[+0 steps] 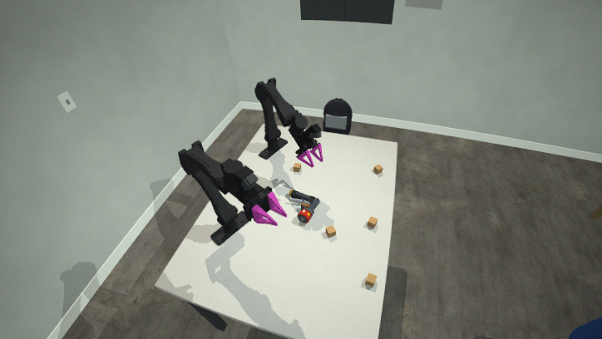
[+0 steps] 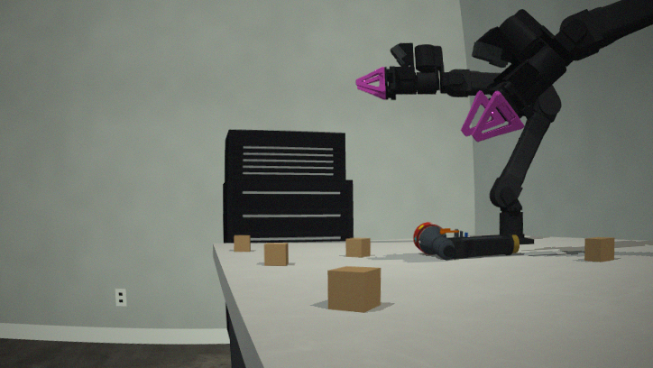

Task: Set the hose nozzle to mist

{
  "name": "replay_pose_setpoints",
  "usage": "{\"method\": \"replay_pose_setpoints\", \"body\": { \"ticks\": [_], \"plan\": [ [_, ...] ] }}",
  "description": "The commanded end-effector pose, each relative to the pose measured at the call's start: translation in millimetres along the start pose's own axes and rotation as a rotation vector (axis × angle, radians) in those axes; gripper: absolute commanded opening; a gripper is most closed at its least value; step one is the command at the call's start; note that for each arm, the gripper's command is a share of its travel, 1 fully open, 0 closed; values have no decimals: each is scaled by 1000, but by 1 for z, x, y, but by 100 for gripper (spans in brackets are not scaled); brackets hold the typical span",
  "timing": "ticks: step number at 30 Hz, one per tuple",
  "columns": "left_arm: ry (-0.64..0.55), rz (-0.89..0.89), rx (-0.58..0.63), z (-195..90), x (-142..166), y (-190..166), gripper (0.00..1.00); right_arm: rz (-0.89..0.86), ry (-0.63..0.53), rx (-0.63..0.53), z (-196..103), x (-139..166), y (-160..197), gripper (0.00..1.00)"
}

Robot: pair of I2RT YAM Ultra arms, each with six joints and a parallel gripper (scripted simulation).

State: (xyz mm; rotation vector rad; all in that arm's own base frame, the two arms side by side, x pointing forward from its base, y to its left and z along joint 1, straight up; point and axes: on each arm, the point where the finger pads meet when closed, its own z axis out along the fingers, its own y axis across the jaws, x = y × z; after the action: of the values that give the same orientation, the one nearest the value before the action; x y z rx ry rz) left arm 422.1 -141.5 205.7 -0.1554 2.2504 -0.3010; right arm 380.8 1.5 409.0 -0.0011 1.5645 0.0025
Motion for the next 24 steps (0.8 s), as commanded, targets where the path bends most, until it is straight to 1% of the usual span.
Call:
{"method": "replay_pose_setpoints", "body": {
  "ticks": [1,11,13,15,22,24],
  "plan": [
    [9,-40,-2,0,-3,-16,77,1,-65,9,-1,-26,-3,38],
    [195,-59,-74,28,65,-37,77,1,-65,9,-1,-26,-3,38],
    [195,-59,-74,28,65,-37,77,1,-65,9,-1,-26,-3,38],
    [218,-62,-84,32,73,-44,77,1,-65,9,-1,-26,-3,38],
    [337,-49,-165,44,129,-52,77,1,-65,9,-1,-26,-3,38],
    [347,-51,-180,45,136,-55,77,1,-65,9,-1,-26,-3,38]
  ]
}}
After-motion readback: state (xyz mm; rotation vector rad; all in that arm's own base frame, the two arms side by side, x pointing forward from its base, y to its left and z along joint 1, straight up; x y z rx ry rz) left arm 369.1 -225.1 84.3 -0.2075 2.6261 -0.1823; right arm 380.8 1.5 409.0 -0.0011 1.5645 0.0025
